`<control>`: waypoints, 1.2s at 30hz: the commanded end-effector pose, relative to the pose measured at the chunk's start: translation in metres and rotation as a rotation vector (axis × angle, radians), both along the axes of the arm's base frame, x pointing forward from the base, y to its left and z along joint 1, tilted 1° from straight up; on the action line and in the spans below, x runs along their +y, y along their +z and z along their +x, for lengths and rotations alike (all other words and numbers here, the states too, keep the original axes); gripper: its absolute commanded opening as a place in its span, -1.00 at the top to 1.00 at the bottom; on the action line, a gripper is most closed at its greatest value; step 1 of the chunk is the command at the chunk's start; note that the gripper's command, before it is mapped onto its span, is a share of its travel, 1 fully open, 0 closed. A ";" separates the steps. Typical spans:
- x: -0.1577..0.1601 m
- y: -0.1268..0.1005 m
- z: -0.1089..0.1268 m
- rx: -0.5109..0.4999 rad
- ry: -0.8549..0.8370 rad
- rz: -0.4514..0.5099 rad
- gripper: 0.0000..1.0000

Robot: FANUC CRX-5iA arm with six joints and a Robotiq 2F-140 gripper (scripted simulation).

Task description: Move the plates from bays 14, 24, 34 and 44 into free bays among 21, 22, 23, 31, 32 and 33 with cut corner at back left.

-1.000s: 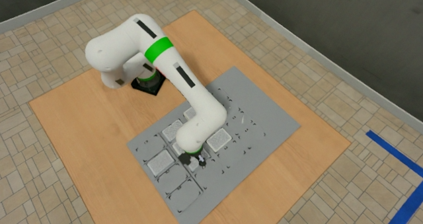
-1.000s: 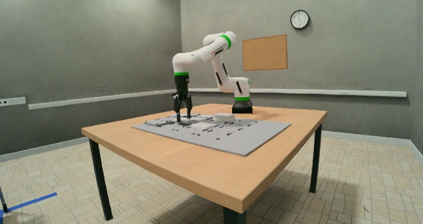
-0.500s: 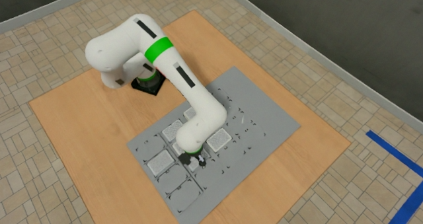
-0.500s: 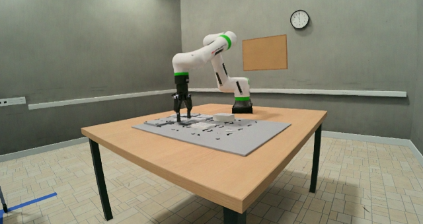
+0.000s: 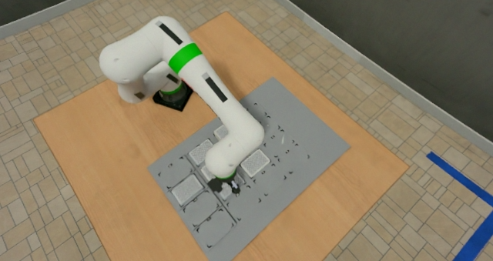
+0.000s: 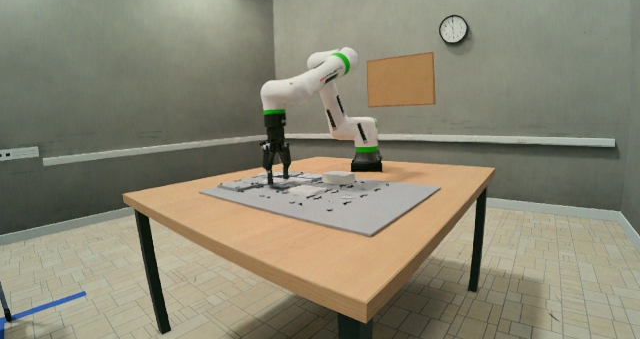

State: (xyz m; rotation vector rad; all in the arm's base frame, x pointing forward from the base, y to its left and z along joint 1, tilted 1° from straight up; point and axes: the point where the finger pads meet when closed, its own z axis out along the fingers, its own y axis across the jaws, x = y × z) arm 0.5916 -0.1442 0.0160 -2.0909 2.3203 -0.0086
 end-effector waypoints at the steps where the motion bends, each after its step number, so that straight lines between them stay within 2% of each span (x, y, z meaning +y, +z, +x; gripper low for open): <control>1: 0.000 0.001 0.001 -0.002 0.000 -0.001 0.80; 36: 0.000 -0.009 0.001 -0.002 0.000 -0.001 0.80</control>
